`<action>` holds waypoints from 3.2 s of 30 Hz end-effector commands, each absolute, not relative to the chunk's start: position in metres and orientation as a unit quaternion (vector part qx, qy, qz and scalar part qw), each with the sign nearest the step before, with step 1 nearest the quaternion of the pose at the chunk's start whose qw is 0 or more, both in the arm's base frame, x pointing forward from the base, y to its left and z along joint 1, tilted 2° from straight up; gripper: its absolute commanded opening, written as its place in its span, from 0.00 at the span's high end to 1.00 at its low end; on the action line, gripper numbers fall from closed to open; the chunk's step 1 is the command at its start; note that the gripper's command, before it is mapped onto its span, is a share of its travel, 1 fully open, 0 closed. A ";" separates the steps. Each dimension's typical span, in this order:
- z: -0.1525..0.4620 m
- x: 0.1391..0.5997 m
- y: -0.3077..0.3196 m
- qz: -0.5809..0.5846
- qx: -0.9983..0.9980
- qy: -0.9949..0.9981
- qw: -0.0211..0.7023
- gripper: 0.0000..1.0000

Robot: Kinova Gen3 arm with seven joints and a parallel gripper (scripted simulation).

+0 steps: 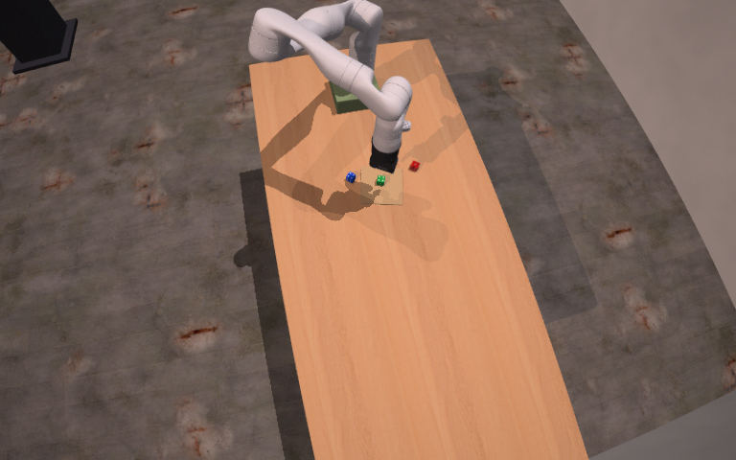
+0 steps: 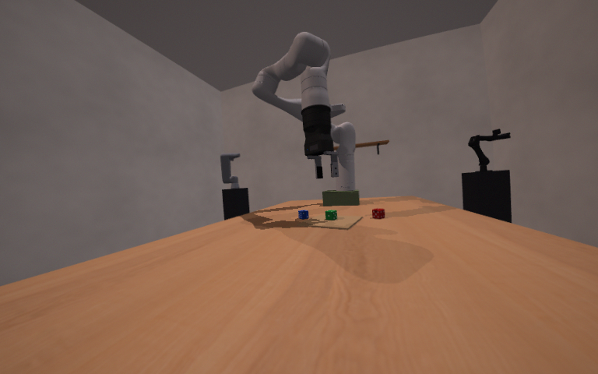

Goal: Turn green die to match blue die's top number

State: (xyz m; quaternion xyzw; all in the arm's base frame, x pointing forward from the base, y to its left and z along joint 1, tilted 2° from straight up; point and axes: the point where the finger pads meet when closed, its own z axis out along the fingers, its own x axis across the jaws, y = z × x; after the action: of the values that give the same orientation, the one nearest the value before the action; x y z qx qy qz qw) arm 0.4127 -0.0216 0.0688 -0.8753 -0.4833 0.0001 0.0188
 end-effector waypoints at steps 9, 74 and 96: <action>0.071 0.413 -0.022 0.000 -0.875 -0.483 0.018 0.00; 0.128 0.414 -0.024 0.000 -0.875 -0.483 0.018 0.00; 0.128 0.414 -0.024 0.000 -0.875 -0.483 0.018 0.00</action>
State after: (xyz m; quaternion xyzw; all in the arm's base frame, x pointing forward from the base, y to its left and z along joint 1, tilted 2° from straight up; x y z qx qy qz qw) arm 0.4137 -0.0235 0.1274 -0.8753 -0.4832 0.0002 0.0184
